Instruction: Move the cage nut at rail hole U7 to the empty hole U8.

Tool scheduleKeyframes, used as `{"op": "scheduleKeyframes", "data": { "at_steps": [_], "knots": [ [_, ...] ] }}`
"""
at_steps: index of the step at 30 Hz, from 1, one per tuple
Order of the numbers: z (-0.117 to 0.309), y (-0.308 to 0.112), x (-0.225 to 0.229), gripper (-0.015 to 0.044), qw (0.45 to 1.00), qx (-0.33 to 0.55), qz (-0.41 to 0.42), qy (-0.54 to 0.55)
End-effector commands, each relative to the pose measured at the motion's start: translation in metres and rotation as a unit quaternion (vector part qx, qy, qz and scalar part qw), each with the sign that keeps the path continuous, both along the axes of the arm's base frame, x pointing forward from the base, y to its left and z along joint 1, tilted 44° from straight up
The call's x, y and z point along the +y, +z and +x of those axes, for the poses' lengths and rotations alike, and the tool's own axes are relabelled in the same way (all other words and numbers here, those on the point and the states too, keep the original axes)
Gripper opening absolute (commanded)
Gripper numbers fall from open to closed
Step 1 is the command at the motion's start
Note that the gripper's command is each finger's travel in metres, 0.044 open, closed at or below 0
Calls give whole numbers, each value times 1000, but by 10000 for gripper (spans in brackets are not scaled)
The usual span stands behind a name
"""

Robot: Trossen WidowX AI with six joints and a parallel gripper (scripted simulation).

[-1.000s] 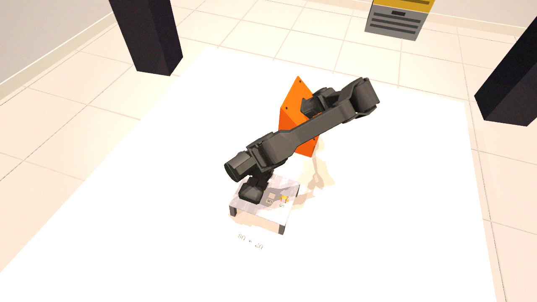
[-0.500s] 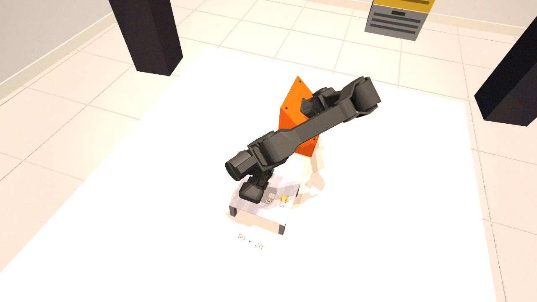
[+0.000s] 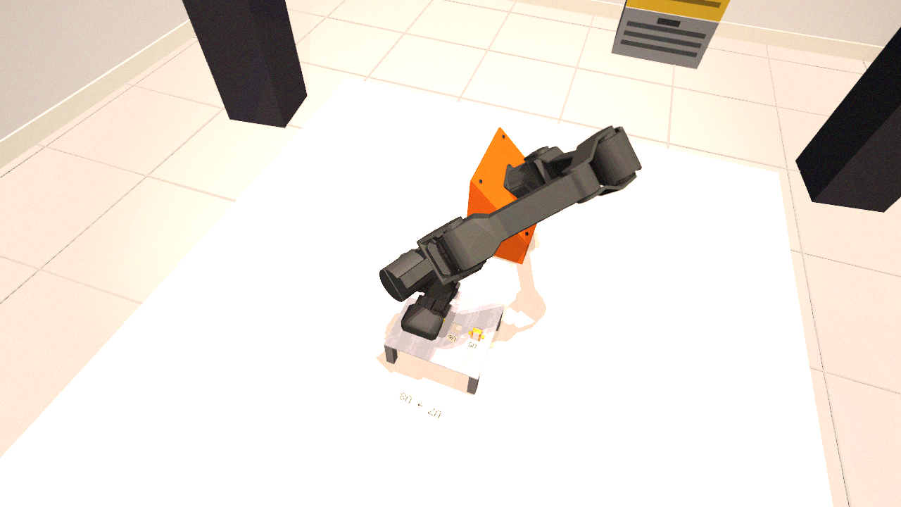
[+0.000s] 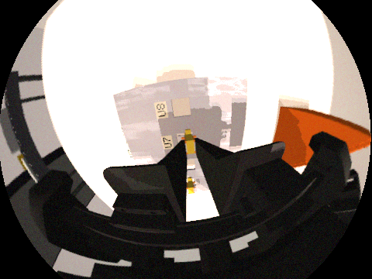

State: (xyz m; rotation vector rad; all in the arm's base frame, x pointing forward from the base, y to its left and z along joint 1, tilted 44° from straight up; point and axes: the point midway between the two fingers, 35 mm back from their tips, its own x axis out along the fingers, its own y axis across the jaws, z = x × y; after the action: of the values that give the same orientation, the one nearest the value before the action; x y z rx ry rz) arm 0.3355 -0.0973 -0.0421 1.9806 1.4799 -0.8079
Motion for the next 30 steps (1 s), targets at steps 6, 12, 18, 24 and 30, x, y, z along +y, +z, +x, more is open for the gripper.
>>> {"op": "scheduleKeyframes", "data": {
  "at_steps": [6, 12, 18, 24, 30],
  "knots": [
    [-2, 0, 1, 28, 1000, -1, 2, -6],
    [-2, 0, 1, 28, 1000, -3, 2, -8],
    [-2, 0, 2, 28, 1000, -6, 1, -11],
    [-3, -1, 2, 28, 1000, -10, 0, -15],
    [-3, -1, 2, 28, 1000, -12, 0, -17]
  ]
}}
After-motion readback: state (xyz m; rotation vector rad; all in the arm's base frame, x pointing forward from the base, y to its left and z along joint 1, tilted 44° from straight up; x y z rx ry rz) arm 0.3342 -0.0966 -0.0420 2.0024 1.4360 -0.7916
